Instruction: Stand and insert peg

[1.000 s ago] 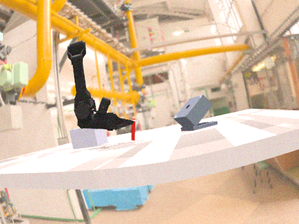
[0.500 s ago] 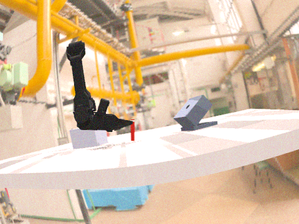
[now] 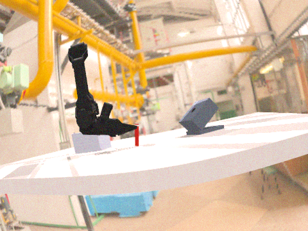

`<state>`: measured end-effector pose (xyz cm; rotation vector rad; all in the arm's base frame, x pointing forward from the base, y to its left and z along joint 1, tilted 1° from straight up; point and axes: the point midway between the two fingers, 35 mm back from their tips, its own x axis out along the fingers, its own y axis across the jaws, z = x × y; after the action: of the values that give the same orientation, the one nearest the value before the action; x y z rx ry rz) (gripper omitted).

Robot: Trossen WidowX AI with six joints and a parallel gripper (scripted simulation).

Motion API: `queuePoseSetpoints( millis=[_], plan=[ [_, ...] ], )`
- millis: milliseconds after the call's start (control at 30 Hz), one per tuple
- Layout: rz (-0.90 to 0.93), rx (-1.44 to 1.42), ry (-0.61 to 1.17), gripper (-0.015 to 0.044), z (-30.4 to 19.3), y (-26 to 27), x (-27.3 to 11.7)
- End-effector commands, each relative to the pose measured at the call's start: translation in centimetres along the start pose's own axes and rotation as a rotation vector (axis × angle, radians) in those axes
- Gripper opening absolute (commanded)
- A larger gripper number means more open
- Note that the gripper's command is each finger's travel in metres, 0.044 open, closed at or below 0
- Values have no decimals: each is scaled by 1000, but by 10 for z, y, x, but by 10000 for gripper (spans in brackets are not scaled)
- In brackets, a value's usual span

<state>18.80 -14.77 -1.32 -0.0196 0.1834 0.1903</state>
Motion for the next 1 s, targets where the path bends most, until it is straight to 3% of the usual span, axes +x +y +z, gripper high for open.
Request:
queuePoseSetpoints(
  millis=[0, 967],
  plan=[
    [0, 0, 0, 51, 0, 0, -1],
    [11, 25, -8, 51, -2, 9, -6]
  ],
)
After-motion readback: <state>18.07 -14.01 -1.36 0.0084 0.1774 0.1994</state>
